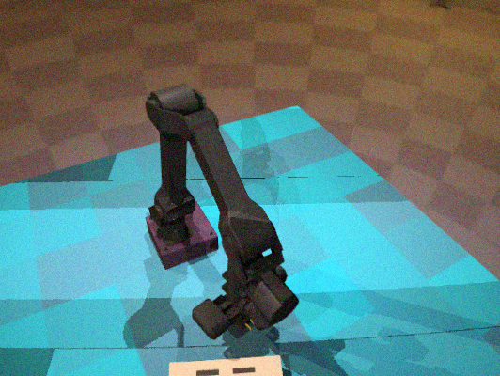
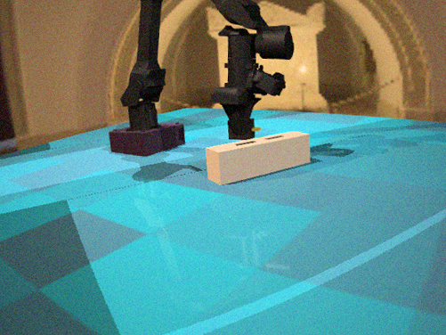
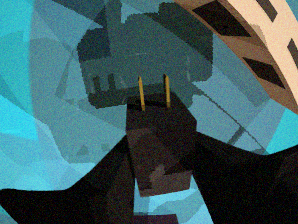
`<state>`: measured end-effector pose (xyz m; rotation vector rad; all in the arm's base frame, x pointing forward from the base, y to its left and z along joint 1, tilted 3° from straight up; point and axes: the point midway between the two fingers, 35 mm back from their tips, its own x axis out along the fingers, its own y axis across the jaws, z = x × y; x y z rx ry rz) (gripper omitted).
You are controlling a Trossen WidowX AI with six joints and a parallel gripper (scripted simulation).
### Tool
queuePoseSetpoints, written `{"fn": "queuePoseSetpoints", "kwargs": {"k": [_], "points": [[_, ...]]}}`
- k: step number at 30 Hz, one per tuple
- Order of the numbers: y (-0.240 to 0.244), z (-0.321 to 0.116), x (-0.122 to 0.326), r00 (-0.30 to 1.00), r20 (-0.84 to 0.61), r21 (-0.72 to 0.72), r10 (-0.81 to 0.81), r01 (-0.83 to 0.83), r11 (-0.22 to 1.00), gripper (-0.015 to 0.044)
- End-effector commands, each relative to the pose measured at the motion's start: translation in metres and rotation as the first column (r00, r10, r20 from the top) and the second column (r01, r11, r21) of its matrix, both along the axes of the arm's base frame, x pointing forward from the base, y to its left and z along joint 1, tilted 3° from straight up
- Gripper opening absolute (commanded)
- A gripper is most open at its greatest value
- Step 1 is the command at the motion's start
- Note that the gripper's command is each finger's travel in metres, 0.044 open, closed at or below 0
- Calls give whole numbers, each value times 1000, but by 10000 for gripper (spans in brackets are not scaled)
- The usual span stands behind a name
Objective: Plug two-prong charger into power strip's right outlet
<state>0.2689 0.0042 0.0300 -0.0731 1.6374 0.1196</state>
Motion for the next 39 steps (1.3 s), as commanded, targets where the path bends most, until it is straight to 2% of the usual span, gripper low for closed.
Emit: {"fn": "queuePoseSetpoints", "kwargs": {"k": [1,13,26,39], "points": [[-7,-4,-5,996,2,2,-91,90,996,0],[-28,-17,-20,942,-7,-2,-336,336,942,0],[-47,-31,-39,816,-17,-10,-578,578,816,0],[-55,-31,-28,807,-16,-10,-590,590,808,0]]}}
